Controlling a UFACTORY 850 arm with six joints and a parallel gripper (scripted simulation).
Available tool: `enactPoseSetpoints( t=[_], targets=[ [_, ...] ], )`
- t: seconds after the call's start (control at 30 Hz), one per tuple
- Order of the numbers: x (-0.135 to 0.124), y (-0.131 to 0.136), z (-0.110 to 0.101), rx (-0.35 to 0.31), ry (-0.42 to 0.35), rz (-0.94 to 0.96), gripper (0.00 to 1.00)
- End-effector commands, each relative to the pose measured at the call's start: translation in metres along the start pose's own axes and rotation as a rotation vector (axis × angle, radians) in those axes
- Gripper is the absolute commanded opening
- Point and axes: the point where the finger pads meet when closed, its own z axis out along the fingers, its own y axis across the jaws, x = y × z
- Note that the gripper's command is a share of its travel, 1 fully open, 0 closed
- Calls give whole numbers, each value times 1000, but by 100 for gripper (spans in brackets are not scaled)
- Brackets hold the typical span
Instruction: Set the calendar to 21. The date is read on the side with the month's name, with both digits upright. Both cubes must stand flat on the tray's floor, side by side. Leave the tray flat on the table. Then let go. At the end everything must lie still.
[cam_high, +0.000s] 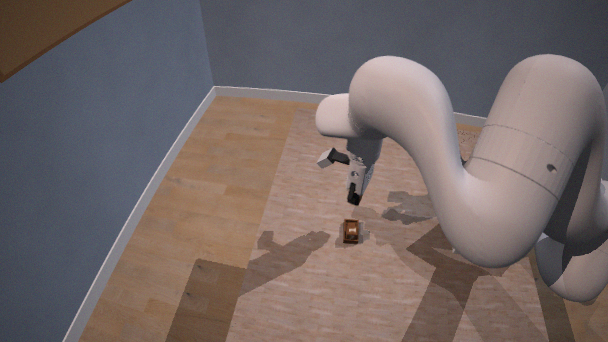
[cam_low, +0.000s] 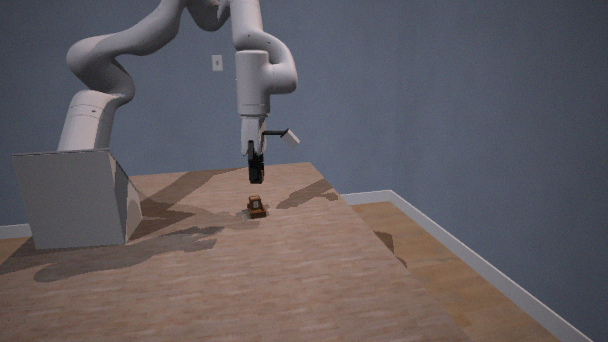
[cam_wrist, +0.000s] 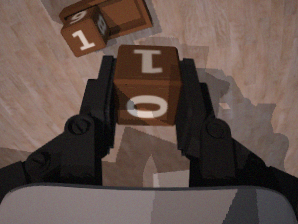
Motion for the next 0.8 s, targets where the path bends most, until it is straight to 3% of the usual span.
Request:
enactPoseSetpoints(
  t=[0.0,0.77],
  targets=[
    [2,3,0,5,13,-174,29],
    [8,17,1,0,15,-911,29]
  ],
)
